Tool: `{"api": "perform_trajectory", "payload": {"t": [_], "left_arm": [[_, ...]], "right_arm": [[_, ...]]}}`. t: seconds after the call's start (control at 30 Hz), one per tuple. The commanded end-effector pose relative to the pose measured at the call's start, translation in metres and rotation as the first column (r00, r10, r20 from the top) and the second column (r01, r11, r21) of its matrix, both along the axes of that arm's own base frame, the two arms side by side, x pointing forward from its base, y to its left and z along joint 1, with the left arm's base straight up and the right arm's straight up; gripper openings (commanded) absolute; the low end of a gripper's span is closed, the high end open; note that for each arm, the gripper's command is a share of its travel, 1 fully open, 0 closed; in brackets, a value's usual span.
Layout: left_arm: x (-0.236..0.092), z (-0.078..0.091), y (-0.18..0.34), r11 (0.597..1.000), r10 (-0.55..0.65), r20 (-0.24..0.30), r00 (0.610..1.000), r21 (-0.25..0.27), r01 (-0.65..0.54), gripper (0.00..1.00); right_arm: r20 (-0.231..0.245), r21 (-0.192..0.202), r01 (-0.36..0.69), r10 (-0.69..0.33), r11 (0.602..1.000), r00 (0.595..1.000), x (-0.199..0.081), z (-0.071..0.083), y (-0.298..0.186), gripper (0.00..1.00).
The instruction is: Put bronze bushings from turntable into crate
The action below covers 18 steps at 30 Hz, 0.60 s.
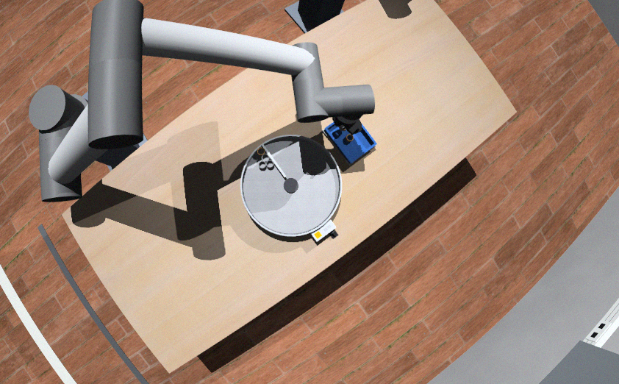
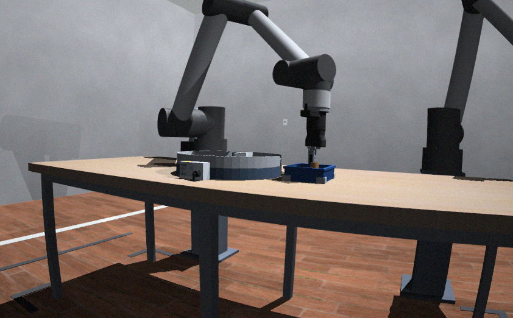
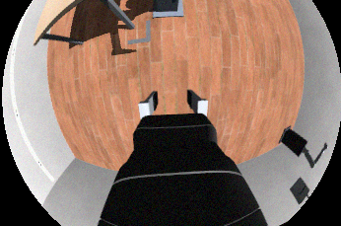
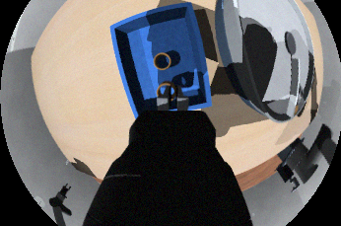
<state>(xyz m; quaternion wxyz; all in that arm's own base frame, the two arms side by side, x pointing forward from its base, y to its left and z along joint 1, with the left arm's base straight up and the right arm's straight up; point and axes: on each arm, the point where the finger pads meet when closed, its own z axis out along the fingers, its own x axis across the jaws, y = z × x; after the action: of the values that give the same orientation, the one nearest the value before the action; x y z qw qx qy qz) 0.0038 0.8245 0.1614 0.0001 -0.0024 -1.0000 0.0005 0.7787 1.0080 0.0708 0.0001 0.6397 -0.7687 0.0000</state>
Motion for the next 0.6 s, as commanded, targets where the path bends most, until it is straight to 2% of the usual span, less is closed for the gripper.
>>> {"api": "perform_trajectory", "payload": {"t": [0.0, 0.2, 0.57], "left_arm": [[0.000, 0.001, 0.000, 1.000, 0.000, 0.000, 1.000, 0.001, 0.000, 1.00], [0.000, 0.001, 0.000, 1.000, 0.000, 0.000, 1.000, 0.001, 0.000, 1.00], [0.000, 0.001, 0.000, 1.000, 0.000, 0.000, 1.000, 0.001, 0.000, 1.00]], "right_arm": [[0.001, 0.002, 0.000, 0.000, 1.000, 1.000, 0.000, -0.008, 0.001, 0.00], [0.001, 0.002, 0.000, 0.000, 1.000, 1.000, 0.000, -0.016, 0.001, 0.00], [0.001, 0.002, 0.000, 0.000, 1.000, 1.000, 0.000, -0.021, 0.001, 0.00]]}}
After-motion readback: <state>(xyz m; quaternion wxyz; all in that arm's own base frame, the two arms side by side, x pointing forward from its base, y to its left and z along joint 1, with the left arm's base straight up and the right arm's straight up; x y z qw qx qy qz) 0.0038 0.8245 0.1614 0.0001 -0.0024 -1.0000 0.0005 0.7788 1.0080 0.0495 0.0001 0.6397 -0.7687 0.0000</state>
